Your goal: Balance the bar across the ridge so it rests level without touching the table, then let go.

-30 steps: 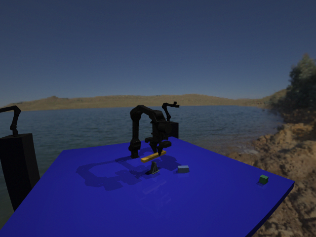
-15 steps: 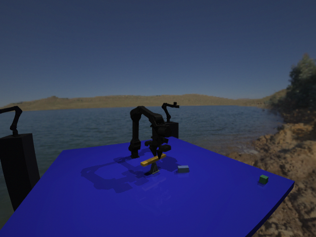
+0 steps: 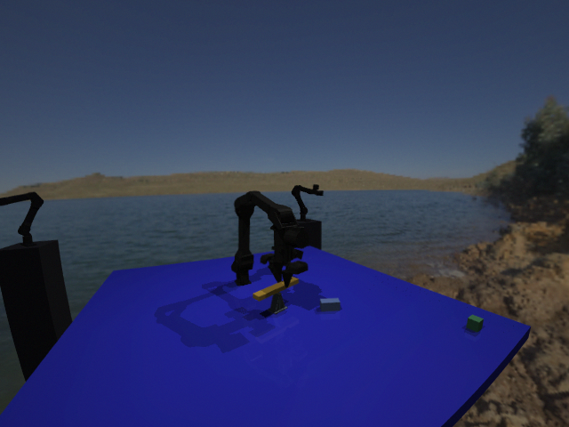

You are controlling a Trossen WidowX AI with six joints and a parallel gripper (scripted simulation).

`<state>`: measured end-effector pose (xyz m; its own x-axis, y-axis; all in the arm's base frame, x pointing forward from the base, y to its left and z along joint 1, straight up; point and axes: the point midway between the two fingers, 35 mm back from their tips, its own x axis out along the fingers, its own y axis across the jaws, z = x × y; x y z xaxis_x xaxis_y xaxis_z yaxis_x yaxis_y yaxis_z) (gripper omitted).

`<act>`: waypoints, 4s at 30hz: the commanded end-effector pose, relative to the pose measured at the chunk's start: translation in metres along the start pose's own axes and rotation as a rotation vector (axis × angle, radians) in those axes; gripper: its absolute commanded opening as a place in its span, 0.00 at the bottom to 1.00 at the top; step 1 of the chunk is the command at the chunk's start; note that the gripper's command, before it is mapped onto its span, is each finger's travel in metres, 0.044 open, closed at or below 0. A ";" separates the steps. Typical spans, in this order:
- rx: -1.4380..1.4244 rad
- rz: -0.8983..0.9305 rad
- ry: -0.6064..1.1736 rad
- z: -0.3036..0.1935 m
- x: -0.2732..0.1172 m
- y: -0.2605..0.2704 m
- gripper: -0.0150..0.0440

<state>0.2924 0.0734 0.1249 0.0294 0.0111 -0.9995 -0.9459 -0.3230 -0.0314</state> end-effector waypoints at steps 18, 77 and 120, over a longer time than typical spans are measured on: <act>-0.006 -0.001 0.004 -0.001 0.001 0.000 0.25; -0.006 -0.001 0.004 -0.001 0.006 0.000 0.25; -0.006 -0.001 0.004 -0.001 0.010 0.000 0.25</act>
<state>0.2924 0.0731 0.1165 0.0301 0.0112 -0.9995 -0.9457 -0.3234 -0.0321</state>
